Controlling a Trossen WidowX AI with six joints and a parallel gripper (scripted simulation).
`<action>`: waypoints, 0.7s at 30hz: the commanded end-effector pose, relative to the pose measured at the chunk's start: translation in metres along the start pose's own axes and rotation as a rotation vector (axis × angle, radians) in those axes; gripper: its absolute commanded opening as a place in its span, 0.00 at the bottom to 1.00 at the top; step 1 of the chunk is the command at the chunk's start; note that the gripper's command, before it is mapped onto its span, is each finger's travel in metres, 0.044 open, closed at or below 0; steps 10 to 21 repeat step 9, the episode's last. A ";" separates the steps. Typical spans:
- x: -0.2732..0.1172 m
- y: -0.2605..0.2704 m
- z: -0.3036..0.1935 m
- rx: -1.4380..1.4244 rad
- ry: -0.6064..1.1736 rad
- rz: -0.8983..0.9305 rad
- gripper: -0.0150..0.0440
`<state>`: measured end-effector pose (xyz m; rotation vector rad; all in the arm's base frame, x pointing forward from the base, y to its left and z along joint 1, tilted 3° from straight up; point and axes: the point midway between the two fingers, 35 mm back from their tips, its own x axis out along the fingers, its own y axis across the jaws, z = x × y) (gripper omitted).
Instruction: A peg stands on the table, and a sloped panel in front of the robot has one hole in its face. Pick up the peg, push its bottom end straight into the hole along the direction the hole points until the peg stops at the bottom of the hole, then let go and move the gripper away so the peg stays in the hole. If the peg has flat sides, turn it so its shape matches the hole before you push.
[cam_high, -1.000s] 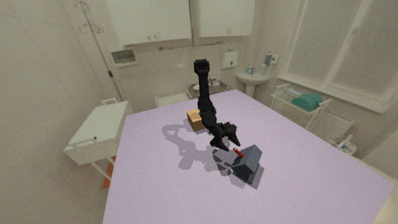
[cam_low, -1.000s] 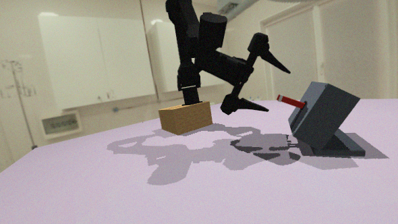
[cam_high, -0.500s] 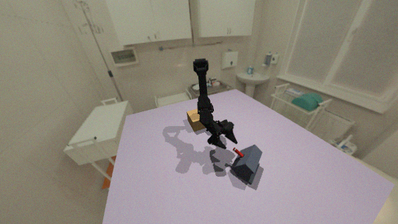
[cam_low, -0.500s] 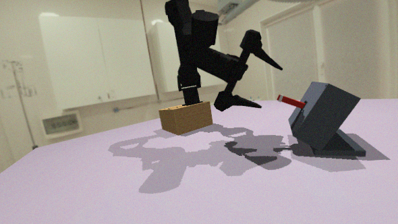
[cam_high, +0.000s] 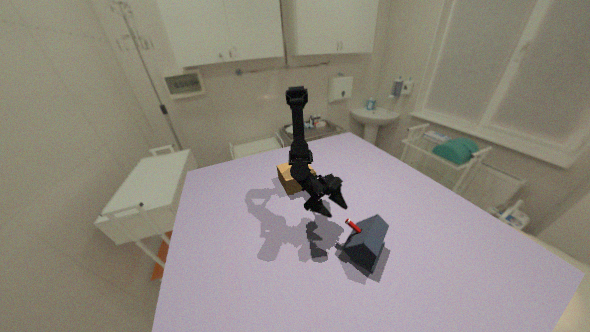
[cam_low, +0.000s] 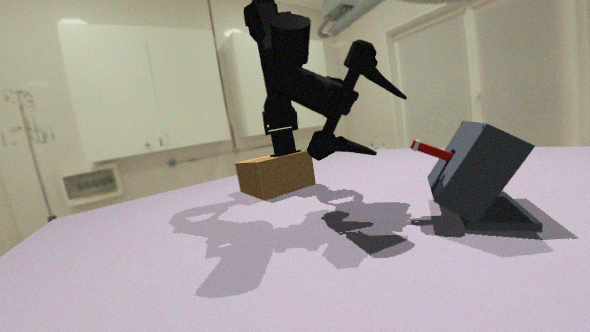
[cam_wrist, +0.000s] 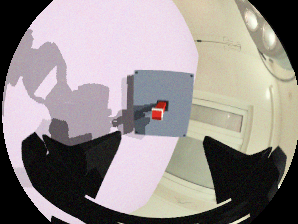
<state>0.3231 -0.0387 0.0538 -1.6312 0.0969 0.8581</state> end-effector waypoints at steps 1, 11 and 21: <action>-0.007 0.000 0.000 -0.005 -0.002 -0.003 1.00; -0.015 0.000 0.000 -0.003 -0.001 -0.003 1.00; -0.015 0.000 0.000 -0.003 -0.001 -0.003 1.00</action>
